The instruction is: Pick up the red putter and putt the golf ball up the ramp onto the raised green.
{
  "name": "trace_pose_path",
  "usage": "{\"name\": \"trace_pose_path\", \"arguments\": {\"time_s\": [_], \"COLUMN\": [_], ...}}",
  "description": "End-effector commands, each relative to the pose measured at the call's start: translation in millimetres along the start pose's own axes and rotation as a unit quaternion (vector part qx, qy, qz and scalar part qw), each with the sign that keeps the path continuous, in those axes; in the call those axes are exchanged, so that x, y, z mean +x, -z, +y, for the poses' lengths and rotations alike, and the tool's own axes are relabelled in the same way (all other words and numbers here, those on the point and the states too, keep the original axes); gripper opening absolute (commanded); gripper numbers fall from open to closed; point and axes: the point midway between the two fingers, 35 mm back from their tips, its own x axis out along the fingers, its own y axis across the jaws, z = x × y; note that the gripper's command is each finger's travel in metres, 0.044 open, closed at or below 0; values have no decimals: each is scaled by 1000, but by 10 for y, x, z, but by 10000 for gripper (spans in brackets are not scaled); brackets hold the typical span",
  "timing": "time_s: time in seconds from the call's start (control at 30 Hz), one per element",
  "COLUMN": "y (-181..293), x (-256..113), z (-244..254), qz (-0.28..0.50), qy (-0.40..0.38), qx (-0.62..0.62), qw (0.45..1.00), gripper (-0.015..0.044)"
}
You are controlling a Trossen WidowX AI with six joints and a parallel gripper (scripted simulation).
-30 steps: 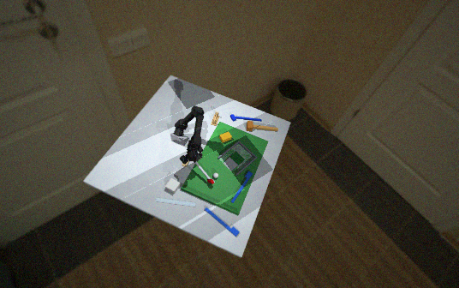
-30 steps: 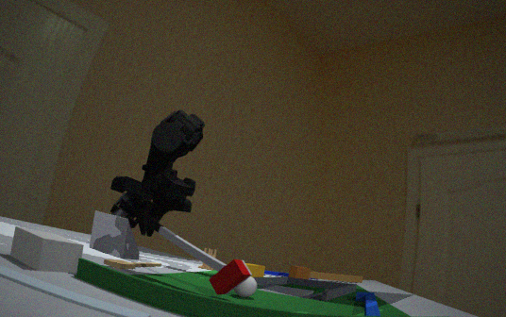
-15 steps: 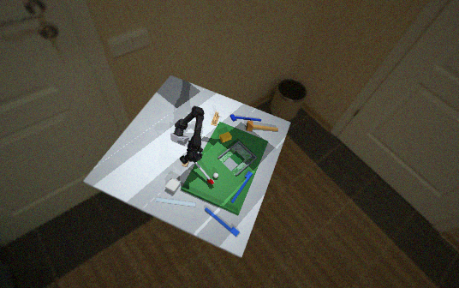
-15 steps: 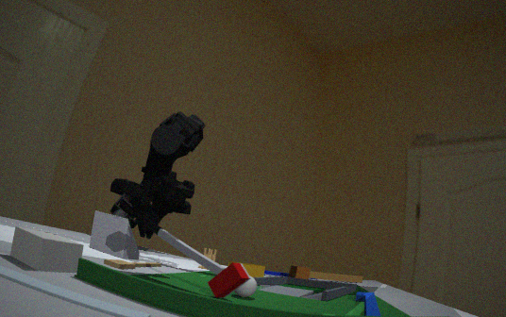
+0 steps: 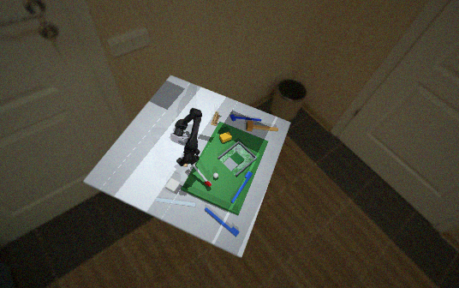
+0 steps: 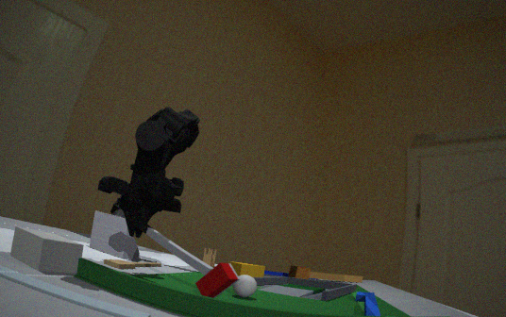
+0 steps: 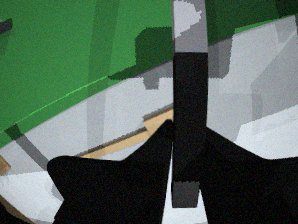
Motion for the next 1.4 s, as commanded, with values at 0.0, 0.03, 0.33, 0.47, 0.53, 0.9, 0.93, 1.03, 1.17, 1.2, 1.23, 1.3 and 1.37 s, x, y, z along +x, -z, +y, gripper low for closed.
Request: {"name": "trace_pose_path", "arguments": {"time_s": [0.0, 0.03, 0.33, 0.47, 0.53, 0.9, 0.93, 1.03, 1.17, 1.2, 1.23, 1.3, 1.37], "y": [-4, -19, -19, -15, -19, -15, -12, 3, 3, 3, 3, 3, 3], "x": [-4, -13, -8, -14, -55, -573, -598, -525, -525, -525, -525, -525, -525], "z": [26, 98, 1345, 1369, 1368, 1364, 1364, 1364, 1364, 1364, 1364, 1364, 1364], "qz": [-1, -1, -1, -1, -1, -1, -1, 2, 2, 2, 2, 2, 2], "qy": [0, 1, 0, -1, 0, 0, 0, -2, -2, -2, -2, -2, -2], "qx": [0, 1, -2, -2, -2, -2, -2, 2, 2, 2, 2, 2, 2], "qw": [1000, 1000, 1000, 1000, 1000, 1000, 1000, 1000, 1000, 1000, 1000, 1000, 1000], "gripper": [0, 0, 0, 0, 0, 0, 0, 0, 0, 0, 0, 0, 0]}}
